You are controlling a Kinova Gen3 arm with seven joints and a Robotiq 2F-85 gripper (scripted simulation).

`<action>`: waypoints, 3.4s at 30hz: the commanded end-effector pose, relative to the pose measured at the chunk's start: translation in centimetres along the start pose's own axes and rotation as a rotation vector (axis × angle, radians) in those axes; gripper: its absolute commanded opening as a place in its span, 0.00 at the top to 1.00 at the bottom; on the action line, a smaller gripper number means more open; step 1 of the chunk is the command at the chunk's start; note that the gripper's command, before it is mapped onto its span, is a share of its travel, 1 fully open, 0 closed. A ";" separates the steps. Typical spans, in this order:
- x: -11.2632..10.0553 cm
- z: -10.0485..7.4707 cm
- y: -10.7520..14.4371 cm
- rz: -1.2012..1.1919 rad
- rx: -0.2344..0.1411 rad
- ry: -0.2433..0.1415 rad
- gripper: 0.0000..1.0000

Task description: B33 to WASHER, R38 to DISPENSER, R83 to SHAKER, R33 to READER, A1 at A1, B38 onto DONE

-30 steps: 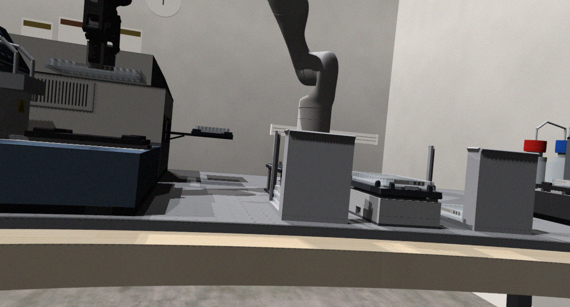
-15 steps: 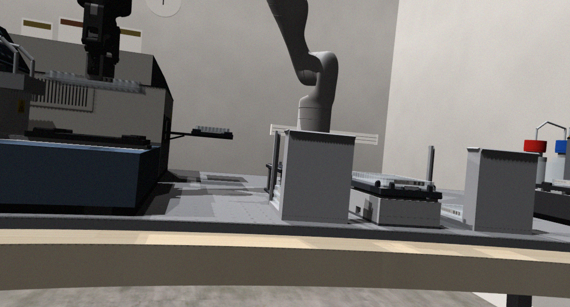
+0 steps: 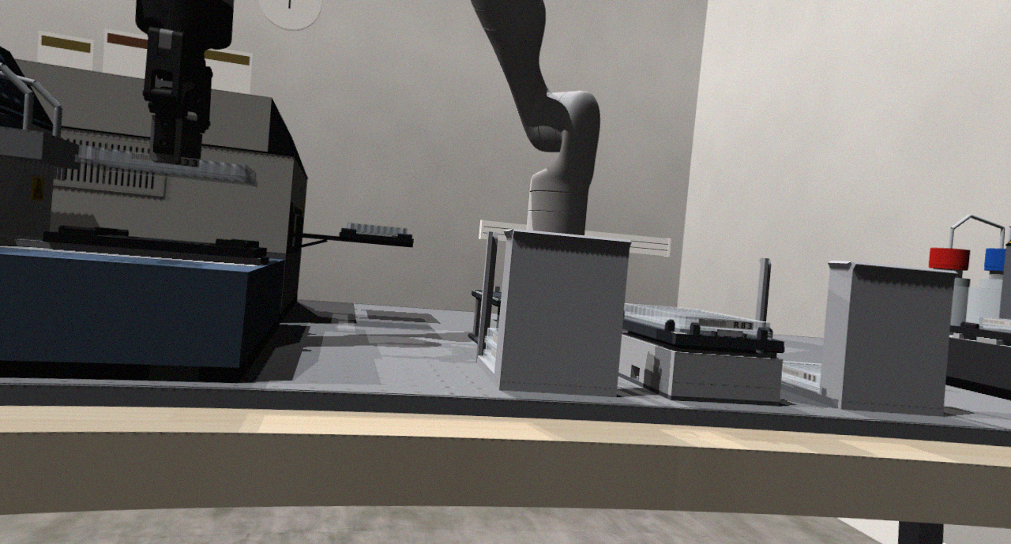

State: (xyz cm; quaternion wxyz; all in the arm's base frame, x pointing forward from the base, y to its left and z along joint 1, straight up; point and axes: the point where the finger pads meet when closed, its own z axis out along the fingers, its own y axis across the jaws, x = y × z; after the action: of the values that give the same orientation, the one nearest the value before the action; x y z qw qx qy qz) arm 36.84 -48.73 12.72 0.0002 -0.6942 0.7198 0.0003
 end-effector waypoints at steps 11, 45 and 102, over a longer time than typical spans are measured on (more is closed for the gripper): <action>0.1 1.6 0.0 0.000 0.002 0.002 0.06; 0.1 3.2 0.0 0.000 0.002 0.002 0.06; 0.1 4.7 0.0 0.000 0.002 0.002 0.06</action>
State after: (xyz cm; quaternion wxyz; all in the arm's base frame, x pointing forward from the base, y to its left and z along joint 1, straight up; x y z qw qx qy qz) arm 36.84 -48.72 7.90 0.0002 -0.6942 0.7198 0.0004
